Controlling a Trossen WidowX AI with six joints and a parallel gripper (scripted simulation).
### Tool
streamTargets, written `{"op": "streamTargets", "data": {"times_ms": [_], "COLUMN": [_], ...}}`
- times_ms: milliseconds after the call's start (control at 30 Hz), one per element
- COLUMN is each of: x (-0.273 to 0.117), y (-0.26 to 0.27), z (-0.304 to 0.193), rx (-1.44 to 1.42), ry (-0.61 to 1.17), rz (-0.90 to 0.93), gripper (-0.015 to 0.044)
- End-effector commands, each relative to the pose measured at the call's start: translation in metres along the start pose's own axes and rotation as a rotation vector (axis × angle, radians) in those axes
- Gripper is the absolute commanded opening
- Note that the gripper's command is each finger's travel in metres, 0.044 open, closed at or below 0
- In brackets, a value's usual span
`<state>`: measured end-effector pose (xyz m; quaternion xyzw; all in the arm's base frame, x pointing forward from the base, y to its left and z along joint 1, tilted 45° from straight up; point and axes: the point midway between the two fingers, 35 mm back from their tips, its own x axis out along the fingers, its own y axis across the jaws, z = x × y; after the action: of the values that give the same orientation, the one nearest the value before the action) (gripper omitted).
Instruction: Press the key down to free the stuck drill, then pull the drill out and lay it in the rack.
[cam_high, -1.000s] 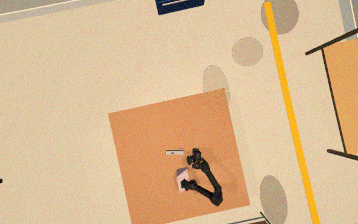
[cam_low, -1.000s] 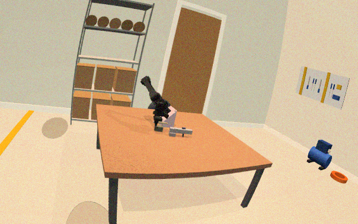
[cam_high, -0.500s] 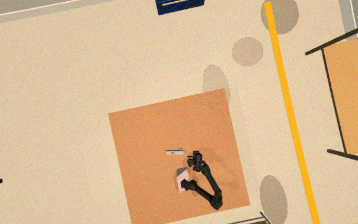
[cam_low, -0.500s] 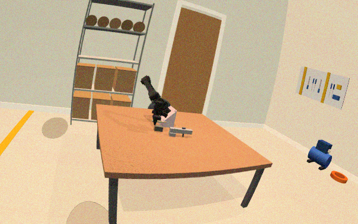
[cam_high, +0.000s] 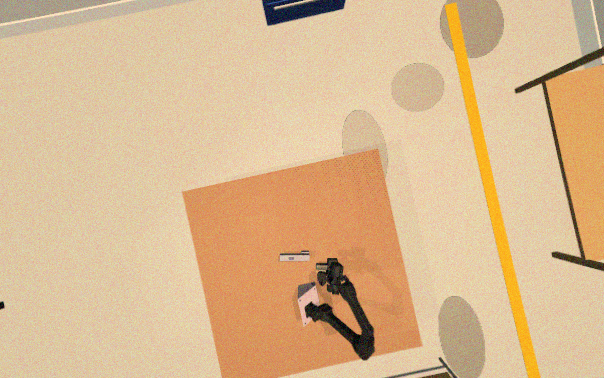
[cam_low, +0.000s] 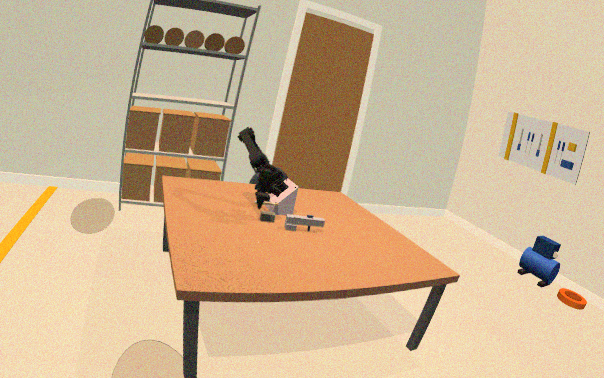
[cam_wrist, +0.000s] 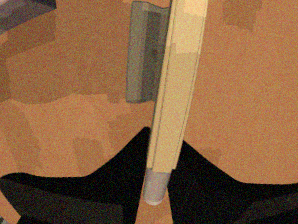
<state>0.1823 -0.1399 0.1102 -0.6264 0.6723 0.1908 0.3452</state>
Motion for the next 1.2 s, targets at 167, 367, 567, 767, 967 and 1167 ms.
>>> {"op": "streamTargets", "data": {"times_ms": [167,367,567,767,967,1167], "x": [0.010,0.019,0.026,0.029,0.036,0.042], "y": [0.004,0.004,0.005,0.004,0.003,0.003], "z": [-0.001,-0.001,0.000,-0.001,-0.003,-0.004], "rx": [-0.004,-0.004,-0.004,-0.004,-0.004,-0.004], "ry": [-0.004,-0.003,-0.003,-0.003,-0.002,-0.002], "rz": [-0.002,-0.002,-0.002,-0.002,-0.002,-0.002], "gripper": [0.0000,0.0000,0.0000,0.0000,0.0000,0.0000]}}
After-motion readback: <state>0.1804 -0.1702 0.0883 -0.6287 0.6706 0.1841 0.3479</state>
